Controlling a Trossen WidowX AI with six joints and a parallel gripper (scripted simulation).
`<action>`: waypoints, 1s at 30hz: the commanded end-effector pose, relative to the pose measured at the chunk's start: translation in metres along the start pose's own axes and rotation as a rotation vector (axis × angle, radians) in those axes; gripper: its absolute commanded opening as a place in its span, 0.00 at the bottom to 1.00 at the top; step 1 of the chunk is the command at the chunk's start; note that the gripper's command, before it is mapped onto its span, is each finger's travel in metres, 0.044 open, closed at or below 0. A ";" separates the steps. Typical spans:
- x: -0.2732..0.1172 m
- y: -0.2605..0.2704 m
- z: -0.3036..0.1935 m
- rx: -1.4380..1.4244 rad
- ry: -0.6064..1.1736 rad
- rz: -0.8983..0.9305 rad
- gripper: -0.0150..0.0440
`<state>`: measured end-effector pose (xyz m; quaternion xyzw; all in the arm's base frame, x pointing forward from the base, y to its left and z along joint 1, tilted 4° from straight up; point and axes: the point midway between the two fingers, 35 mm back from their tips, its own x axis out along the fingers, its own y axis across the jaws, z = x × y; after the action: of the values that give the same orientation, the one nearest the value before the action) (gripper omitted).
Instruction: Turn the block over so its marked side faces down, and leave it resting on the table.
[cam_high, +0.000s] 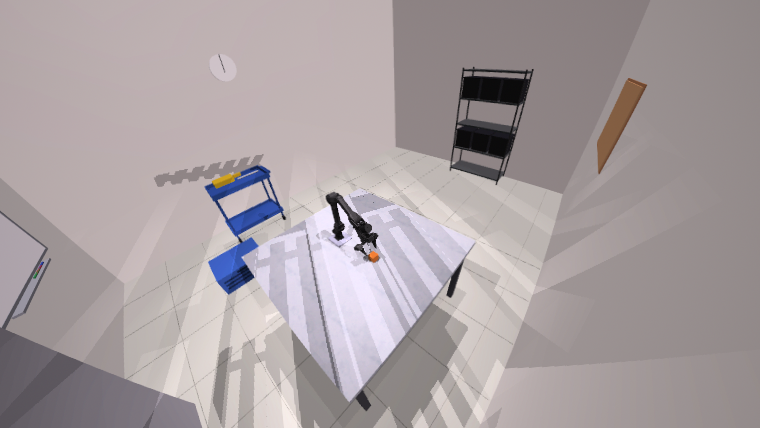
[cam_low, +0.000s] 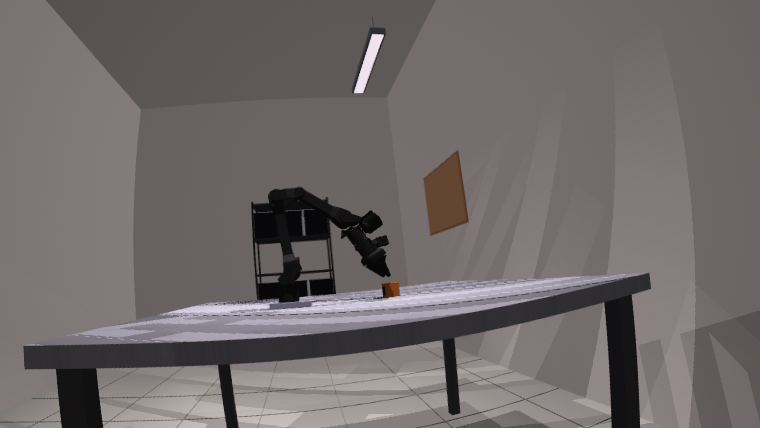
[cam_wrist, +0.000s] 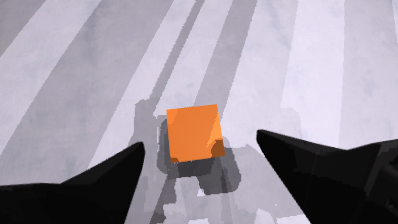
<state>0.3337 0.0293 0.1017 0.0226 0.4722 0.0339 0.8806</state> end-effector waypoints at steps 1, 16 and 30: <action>-0.025 0.003 0.008 -0.008 0.030 0.014 1.00; -0.025 0.003 0.037 -0.013 0.337 0.008 1.00; -0.025 0.002 0.047 -0.013 0.546 0.010 1.00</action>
<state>0.3571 0.0281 0.1478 0.0097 0.6863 0.0427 0.7260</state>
